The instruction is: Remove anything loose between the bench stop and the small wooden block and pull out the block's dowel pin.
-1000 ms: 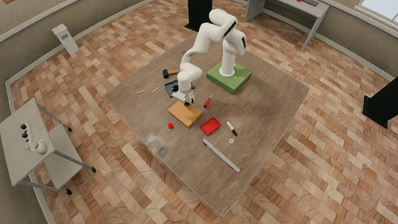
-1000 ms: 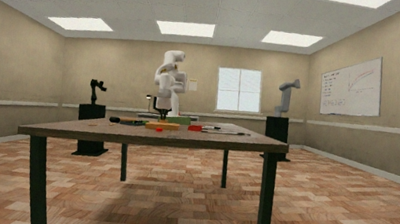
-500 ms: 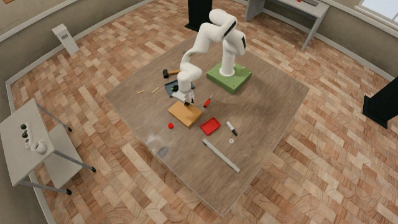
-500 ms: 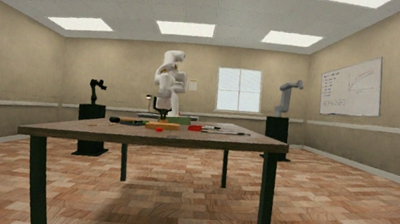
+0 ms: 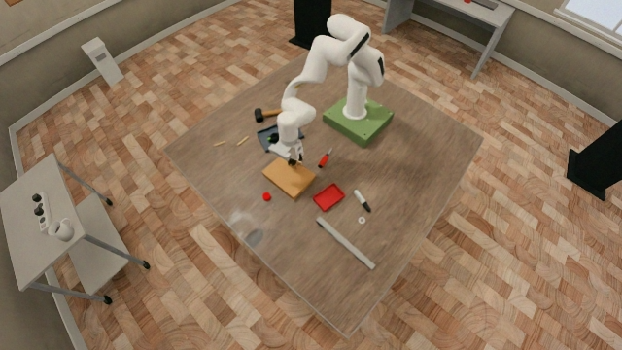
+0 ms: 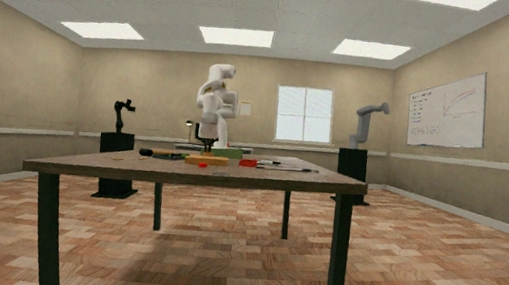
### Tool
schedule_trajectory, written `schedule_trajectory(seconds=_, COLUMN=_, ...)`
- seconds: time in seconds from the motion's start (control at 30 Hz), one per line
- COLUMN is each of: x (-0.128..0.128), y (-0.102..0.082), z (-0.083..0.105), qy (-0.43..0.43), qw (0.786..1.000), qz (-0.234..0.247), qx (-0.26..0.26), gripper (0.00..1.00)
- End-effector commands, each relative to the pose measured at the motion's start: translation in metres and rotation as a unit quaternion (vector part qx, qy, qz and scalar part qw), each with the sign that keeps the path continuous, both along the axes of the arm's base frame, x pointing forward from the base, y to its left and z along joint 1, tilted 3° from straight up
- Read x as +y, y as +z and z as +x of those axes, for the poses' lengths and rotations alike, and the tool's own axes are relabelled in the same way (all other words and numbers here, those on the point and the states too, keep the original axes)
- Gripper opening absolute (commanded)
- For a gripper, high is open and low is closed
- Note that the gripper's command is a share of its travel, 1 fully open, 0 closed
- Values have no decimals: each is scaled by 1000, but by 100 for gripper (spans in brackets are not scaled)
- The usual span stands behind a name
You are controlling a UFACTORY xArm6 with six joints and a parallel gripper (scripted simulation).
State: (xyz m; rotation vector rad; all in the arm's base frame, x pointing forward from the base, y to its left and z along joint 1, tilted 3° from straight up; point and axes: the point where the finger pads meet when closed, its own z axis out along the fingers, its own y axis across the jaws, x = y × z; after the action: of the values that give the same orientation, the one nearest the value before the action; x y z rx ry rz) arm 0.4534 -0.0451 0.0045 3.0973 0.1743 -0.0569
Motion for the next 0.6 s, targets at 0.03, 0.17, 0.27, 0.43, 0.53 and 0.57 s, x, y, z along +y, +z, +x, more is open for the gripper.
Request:
schedule_trajectory(seconds=0.03, x=0, y=3, z=2, qy=0, qw=1000, qz=0, qx=-3, gripper=0)
schedule_trajectory(seconds=0.17, x=0, y=4, z=2, qy=0, qw=1000, qz=0, qx=-3, gripper=0)
schedule_trajectory(seconds=0.27, x=0, y=4, z=2, qy=0, qw=1000, qz=0, qx=-3, gripper=0)
schedule_trajectory(seconds=0.43, x=0, y=5, z=2, qy=0, qw=1000, qz=0, qx=-3, gripper=0)
schedule_trajectory(seconds=0.53, x=0, y=5, z=2, qy=0, qw=1000, qz=0, qx=-3, gripper=0)
schedule_trajectory(seconds=0.57, x=0, y=5, z=2, qy=0, qw=1000, qz=0, qx=-3, gripper=0)
